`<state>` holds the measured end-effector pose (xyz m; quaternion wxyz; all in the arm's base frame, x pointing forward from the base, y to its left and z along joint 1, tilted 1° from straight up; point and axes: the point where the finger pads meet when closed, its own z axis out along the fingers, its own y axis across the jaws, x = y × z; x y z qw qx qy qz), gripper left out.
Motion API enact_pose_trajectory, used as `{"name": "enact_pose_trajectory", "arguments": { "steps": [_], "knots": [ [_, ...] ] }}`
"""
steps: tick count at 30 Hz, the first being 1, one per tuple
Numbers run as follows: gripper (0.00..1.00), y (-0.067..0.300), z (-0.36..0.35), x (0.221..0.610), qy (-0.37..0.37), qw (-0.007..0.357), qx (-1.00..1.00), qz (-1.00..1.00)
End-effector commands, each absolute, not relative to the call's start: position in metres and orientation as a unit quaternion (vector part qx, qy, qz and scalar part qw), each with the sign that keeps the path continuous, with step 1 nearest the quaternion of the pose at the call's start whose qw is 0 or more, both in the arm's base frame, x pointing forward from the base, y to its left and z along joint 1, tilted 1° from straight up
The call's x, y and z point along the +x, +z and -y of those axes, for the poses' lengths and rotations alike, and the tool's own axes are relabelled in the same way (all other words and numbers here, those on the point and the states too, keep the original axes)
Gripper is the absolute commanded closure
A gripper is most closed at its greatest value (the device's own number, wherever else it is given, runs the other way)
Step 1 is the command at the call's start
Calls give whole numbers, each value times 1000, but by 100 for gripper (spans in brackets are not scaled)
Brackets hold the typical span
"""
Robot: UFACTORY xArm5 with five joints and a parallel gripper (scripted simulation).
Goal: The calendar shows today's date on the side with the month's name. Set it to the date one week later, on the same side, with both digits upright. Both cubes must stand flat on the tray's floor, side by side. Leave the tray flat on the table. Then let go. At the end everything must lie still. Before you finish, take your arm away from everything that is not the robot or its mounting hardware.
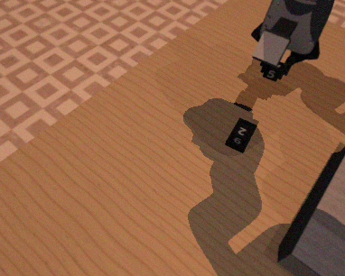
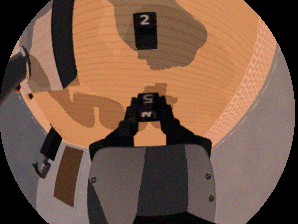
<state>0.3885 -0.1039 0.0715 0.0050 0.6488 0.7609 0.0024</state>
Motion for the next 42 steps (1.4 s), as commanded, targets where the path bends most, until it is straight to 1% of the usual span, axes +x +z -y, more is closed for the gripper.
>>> {"name": "enact_pose_trajectory", "arguments": {
  "steps": [1,6,11,13,20,25,28,42],
  "knots": [
    [73,70,104,390,3,6,649,-761],
    [73,57,104,390,3,6,649,-761],
    [73,35,104,390,3,6,649,-761],
    [73,35,104,390,3,6,649,-761],
    [73,1,104,390,3,6,649,-761],
    [73,-15,104,390,3,6,649,-761],
    [73,-20,104,390,3,6,649,-761],
    [73,-22,104,390,3,6,649,-761]
  ]
}}
